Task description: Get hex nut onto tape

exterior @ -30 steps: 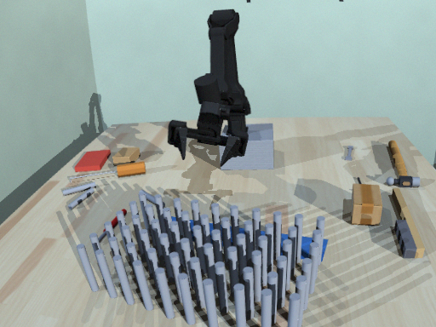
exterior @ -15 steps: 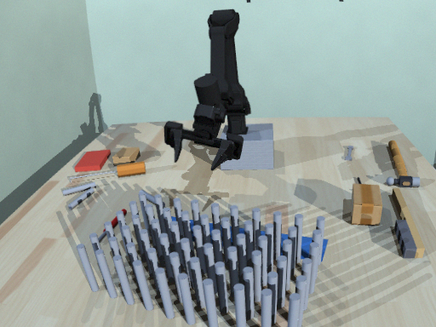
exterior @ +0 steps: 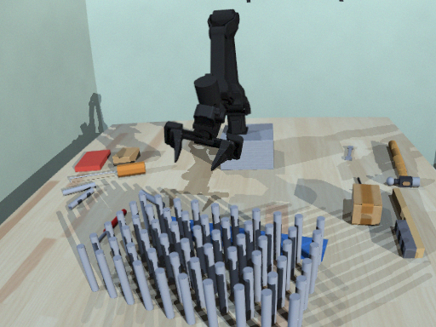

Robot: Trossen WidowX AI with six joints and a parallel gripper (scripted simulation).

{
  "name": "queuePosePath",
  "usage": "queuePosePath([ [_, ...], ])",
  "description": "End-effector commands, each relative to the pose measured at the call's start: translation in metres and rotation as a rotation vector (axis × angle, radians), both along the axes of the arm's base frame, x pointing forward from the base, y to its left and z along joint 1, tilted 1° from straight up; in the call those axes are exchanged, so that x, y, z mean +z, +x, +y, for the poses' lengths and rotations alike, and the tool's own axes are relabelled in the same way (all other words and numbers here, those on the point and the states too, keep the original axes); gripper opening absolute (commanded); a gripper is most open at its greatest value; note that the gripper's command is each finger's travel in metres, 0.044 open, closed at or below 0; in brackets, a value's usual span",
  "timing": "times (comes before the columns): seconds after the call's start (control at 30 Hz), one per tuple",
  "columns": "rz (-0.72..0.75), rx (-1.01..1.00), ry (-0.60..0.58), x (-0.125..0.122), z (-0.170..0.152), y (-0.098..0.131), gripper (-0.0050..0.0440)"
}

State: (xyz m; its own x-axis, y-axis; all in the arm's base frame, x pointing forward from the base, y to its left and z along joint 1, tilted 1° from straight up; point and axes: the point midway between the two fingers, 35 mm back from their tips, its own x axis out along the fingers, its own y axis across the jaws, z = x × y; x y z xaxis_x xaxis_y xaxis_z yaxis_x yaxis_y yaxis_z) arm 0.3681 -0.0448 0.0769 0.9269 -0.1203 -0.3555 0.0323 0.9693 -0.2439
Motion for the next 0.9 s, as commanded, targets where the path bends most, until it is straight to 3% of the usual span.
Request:
queuePosePath([
  [0.0,-0.032,0.001,0.0,0.011,0.001,0.005,0.04],
  [0.33,-0.032,0.001,0.0,0.011,0.001,0.005,0.04],
  [0.5,0.013,-0.047,0.017,0.003,-0.016,0.01,0.04],
  [0.63,0.122,-0.216,0.078,-0.009,-0.079,0.013,0.04],
  [0.87,0.25,-0.365,0.156,-0.026,-0.132,-0.001,0.04],
])
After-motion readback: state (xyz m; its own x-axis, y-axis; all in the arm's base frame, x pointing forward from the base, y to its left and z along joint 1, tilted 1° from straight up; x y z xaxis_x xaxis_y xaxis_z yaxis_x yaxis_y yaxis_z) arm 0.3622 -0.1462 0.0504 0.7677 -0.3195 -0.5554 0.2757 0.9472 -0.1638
